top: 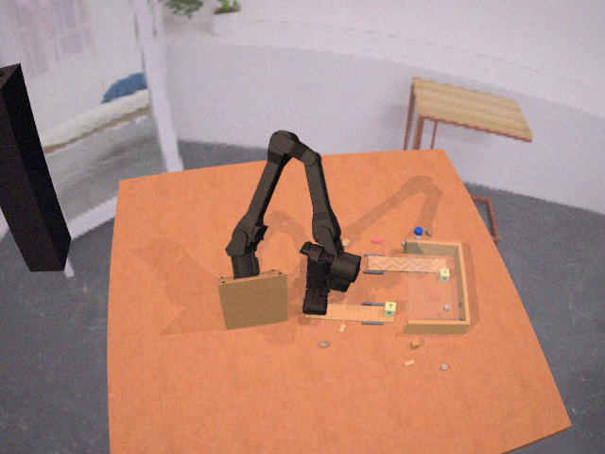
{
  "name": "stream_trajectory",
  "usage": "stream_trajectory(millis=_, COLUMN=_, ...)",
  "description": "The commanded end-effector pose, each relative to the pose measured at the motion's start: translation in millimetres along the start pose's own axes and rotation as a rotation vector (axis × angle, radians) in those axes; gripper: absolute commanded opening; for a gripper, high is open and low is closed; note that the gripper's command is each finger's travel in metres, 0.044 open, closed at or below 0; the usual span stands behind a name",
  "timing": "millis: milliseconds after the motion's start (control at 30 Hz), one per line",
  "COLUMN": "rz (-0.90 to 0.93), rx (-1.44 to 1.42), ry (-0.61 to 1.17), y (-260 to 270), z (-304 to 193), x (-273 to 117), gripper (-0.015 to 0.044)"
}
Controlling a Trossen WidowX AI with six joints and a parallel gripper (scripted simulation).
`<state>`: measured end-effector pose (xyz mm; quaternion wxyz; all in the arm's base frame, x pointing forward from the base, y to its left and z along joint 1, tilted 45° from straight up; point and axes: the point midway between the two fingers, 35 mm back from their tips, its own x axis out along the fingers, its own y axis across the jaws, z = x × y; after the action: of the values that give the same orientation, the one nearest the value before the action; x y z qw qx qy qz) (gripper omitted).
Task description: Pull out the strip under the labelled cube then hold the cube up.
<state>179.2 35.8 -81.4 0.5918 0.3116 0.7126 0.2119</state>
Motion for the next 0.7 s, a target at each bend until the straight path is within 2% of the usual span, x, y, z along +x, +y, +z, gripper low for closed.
stream_trajectory(millis=0, rz=-0.004, rx=-0.008, ry=0.001, y=0, z=2, x=-8, gripper=0.0)
stream_trajectory(millis=167, rz=-0.004, rx=0.101, ry=0.0, y=2, z=24, x=-8, gripper=0.0131)
stream_trajectory(millis=533, rz=-0.003, rx=0.102, ry=-0.001, y=2, z=57, x=-10, gripper=0.042)
stream_trajectory(millis=567, rz=-0.003, rx=0.102, ry=-0.001, y=2, z=60, x=-10, gripper=0.044)
stream_trajectory(millis=667, rz=-0.003, rx=0.102, ry=-0.002, y=2, z=70, x=-11, gripper=0.044)
